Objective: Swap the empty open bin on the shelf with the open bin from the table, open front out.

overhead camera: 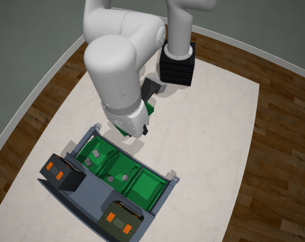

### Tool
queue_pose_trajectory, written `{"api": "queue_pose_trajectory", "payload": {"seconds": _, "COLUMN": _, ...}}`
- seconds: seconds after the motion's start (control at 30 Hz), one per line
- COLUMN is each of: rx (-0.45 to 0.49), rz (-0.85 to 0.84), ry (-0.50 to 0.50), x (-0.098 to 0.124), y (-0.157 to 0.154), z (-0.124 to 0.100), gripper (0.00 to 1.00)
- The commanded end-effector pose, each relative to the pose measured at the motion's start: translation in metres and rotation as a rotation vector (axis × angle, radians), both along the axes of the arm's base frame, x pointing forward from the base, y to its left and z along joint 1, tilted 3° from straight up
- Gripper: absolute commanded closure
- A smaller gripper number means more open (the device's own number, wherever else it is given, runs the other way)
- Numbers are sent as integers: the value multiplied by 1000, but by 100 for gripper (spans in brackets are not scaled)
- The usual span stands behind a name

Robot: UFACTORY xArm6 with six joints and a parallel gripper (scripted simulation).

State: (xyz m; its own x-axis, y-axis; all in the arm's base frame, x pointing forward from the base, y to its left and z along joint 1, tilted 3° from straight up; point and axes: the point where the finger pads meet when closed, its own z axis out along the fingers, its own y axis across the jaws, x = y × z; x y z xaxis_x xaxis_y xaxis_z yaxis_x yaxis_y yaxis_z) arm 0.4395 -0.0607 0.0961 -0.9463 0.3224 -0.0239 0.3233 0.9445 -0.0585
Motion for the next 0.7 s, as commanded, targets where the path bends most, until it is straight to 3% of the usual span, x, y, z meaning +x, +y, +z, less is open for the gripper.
{"api": "queue_pose_trajectory", "payload": {"seconds": 0.0, "rx": 0, "rz": 0, "ry": -4, "x": 1, "y": 0, "z": 2, "gripper": 100}}
{"api": "queue_pose_trajectory", "payload": {"seconds": 0.67, "rx": 0, "rz": -9, "ry": -5, "x": -5, "y": -8, "z": -1, "gripper": 100}}
